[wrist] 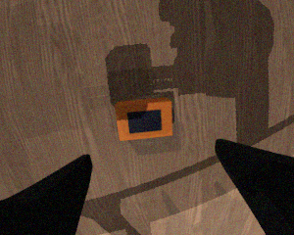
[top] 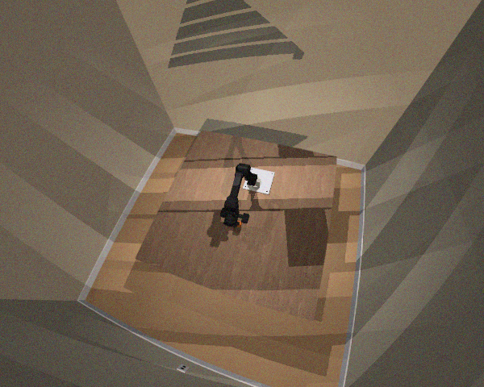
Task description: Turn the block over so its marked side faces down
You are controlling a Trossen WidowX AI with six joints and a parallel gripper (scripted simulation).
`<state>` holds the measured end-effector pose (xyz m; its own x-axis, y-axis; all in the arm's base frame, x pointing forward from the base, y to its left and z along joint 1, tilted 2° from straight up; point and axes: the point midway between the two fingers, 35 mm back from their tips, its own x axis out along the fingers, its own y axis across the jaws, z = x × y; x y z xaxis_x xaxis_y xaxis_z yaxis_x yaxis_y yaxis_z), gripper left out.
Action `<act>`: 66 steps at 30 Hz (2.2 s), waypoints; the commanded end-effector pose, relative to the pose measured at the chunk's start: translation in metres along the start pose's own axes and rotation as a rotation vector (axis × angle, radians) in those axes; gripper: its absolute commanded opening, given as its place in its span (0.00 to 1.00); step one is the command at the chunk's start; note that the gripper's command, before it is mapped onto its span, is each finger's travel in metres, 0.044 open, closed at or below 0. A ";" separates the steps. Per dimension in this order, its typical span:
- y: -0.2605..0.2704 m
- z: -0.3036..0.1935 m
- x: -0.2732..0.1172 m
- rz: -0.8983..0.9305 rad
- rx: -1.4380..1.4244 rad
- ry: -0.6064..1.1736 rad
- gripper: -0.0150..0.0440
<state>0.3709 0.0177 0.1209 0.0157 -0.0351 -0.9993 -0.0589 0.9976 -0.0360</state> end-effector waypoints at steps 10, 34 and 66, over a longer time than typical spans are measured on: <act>0.002 0.001 0.047 0.008 0.010 -0.003 1.00; 0.002 0.001 0.080 0.008 0.010 -0.003 1.00; 0.002 0.001 0.065 0.008 0.010 -0.003 0.35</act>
<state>0.3706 0.0166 0.0438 0.0072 -0.0306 -0.9995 -0.0533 0.9981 -0.0309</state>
